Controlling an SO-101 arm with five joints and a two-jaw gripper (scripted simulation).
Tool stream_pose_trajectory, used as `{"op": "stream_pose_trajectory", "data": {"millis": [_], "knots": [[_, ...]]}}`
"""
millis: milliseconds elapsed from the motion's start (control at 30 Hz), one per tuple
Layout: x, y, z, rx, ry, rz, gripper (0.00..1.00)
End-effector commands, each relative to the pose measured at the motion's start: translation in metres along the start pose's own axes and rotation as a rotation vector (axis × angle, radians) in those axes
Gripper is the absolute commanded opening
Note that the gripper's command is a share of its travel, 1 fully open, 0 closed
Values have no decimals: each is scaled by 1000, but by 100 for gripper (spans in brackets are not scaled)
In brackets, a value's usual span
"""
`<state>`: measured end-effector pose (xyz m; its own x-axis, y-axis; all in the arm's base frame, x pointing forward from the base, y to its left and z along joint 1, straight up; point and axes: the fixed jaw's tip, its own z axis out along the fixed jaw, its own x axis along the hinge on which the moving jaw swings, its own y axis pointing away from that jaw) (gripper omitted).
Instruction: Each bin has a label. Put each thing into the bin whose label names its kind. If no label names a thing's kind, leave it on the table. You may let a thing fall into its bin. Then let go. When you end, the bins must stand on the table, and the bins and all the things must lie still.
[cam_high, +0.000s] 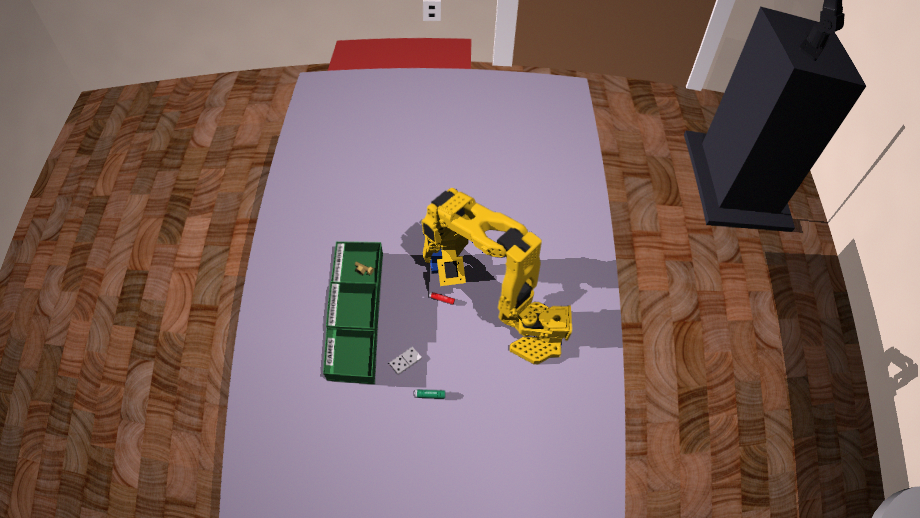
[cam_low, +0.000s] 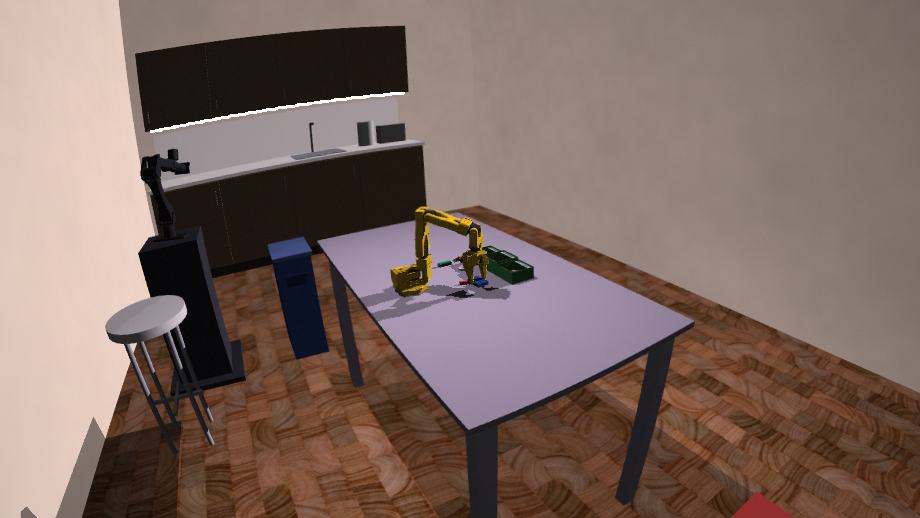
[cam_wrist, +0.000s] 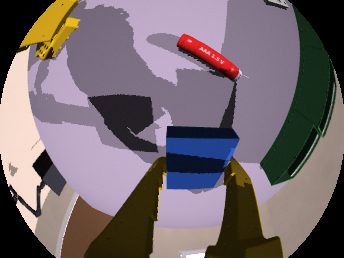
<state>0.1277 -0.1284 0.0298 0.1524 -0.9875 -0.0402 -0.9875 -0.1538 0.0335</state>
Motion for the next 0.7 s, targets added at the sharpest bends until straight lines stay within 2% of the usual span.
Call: {"op": "stream_pose_trajectory", "data": {"millis": [0, 167, 433, 667], "knots": [[5, -5, -20, 41, 49, 4, 0], [4, -5, -26, 41, 49, 4, 0], [4, -5, -26, 41, 49, 1, 0], [2, -13, -30, 45, 57, -66, 0]]}}
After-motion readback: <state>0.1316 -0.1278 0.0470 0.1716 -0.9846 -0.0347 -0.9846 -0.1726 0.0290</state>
